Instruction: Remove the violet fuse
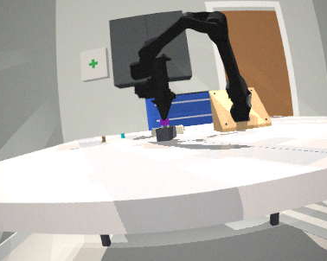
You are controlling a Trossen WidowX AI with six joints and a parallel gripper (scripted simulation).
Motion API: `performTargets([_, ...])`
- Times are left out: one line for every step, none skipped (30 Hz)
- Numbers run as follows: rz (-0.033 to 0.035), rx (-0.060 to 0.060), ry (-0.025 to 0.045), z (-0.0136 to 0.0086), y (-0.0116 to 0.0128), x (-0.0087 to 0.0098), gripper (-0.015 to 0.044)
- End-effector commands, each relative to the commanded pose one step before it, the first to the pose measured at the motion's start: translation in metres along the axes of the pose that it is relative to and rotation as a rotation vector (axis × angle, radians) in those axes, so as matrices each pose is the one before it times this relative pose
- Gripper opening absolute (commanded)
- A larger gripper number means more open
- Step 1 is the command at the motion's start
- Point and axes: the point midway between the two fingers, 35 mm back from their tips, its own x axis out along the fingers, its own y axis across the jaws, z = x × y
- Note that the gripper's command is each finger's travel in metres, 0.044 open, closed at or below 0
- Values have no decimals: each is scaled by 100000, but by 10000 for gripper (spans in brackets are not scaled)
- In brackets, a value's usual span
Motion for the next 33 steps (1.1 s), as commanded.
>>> performTargets([-469,-228,277,-46,-42,-208,0])
performTargets([7,3,1,-2,0,-50,0])
performTargets([8,3,1,-3,0,-50,0])
performTargets([8,3,1,-3,0,-50,0])
performTargets([8,3,1,-3,0,-50,0])
performTargets([7,3,1,-3,0,-46,0])
performTargets([7,3,1,-3,0,-46,0])
performTargets([7,3,1,-3,0,-46,0])
performTargets([8,3,1,-3,0,-46,0])
performTargets([8,3,1,-3,0,-46,0])
performTargets([8,3,1,-3,0,-46,0])
performTargets([8,3,1,-3,0,-46,0])
performTargets([-2,1,0,1,0,-25,0])
performTargets([-4,2,-1,3,-1,-74,0])
performTargets([-7,3,-2,4,-2,-123,0])
performTargets([-8,4,-2,5,-2,-155,0])
performTargets([-7,4,-1,4,-2,-156,0])
performTargets([-6,4,-1,3,-2,-156,0])
performTargets([-5,3,0,2,-1,-156,0])
performTargets([-4,3,1,1,-1,-157,0])
performTargets([-3,3,1,0,-1,-157,0])
performTargets([-2,3,2,-1,-1,-157,0])
performTargets([-1,3,2,-2,-1,-156,0])
performTargets([0,2,3,-3,-1,-157,0])
performTargets([1,2,3,-4,0,-157,0])
performTargets([2,2,4,-5,0,-157,0])
performTargets([3,2,4,-6,0,-157,0])
performTargets([3,1,4,-6,0,-124,0])
performTargets([2,1,2,-4,0,-75,0])
performTargets([-25,5,-15,47,-75,-15,0])
performTargets([-73,13,-45,139,-227,-44,0])
performTargets([-119,22,-72,228,-383,-72,0])
performTargets([-141,25,-83,271,-474,-84,0])
